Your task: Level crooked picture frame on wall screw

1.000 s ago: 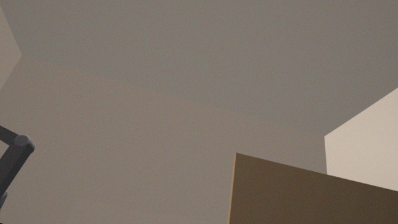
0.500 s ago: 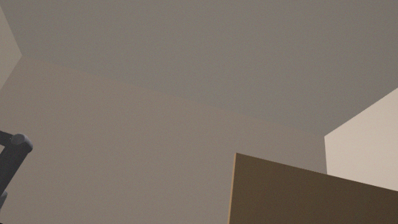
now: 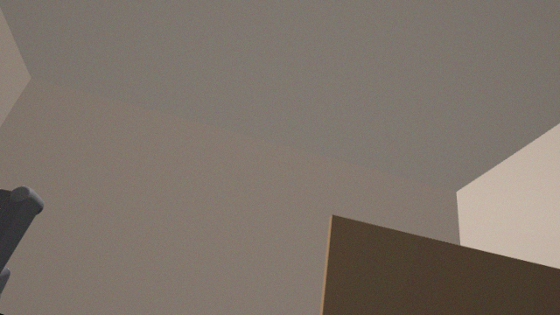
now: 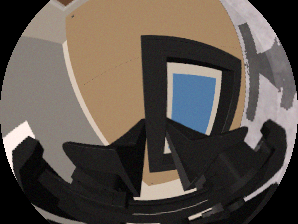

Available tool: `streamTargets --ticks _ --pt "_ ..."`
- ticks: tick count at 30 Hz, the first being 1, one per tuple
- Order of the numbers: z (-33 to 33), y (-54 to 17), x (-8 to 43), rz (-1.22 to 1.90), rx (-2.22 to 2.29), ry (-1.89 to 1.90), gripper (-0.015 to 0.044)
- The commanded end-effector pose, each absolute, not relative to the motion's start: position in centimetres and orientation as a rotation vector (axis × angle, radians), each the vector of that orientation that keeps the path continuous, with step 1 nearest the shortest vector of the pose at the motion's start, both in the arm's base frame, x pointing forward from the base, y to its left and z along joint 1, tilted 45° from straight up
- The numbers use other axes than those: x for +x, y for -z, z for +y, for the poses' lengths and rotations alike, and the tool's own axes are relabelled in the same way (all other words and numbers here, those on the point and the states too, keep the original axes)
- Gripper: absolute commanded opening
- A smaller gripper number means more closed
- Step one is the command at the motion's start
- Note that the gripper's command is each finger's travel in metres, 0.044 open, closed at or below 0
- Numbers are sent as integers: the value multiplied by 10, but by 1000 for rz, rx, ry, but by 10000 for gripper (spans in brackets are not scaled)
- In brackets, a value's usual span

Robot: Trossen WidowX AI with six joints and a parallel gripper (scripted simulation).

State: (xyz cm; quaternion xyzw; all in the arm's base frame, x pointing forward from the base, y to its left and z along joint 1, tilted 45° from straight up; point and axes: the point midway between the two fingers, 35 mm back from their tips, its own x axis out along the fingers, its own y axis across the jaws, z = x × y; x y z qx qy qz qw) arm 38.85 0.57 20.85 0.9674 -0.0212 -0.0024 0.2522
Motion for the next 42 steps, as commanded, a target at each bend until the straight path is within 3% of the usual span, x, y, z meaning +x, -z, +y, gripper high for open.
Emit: streamTargets --ticks 1,42 --pt "4 -211 389 -73 2634 -2 0" --pt "6 -215 389 -73 2634 -2 0"
